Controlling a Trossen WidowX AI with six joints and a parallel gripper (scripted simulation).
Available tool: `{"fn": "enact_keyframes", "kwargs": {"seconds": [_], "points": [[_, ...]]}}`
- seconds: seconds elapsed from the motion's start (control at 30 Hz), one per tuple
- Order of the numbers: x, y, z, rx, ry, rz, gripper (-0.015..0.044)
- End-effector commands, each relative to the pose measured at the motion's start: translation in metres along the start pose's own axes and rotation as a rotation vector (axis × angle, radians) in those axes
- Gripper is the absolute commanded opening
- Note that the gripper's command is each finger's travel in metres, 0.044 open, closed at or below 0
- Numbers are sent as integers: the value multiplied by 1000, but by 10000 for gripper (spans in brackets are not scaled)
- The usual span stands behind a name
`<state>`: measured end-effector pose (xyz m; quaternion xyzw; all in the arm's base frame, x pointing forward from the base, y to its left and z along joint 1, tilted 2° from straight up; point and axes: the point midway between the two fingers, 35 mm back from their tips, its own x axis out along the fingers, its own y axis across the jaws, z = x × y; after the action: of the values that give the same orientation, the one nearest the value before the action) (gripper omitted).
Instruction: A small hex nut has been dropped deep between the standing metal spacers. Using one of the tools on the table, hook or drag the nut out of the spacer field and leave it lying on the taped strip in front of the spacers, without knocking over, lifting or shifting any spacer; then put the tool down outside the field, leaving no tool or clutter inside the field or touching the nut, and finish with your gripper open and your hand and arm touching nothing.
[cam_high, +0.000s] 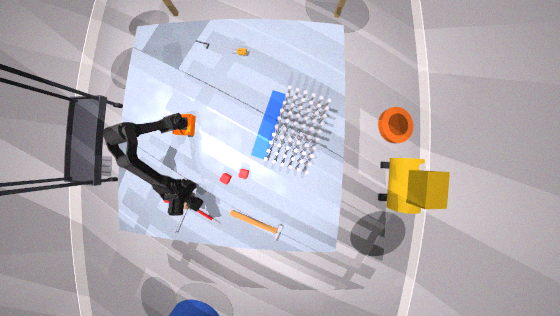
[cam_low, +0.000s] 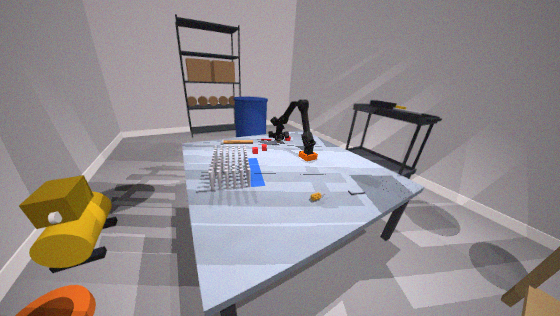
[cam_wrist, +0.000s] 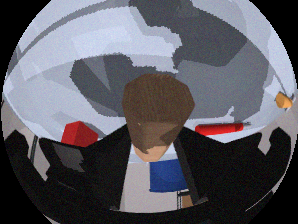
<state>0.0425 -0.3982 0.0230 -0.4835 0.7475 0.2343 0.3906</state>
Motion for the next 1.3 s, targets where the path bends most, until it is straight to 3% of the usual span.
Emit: {"fn": "enact_keyframes", "kwargs": {"seconds": [0.0, 0.7, 1.27], "points": [[-16, -5, -19, 5, 18, -10, 0], [-138, 0, -92, 9, 19, -13, 0], [-175, -51, -45, -157, 11, -120, 0]]}}
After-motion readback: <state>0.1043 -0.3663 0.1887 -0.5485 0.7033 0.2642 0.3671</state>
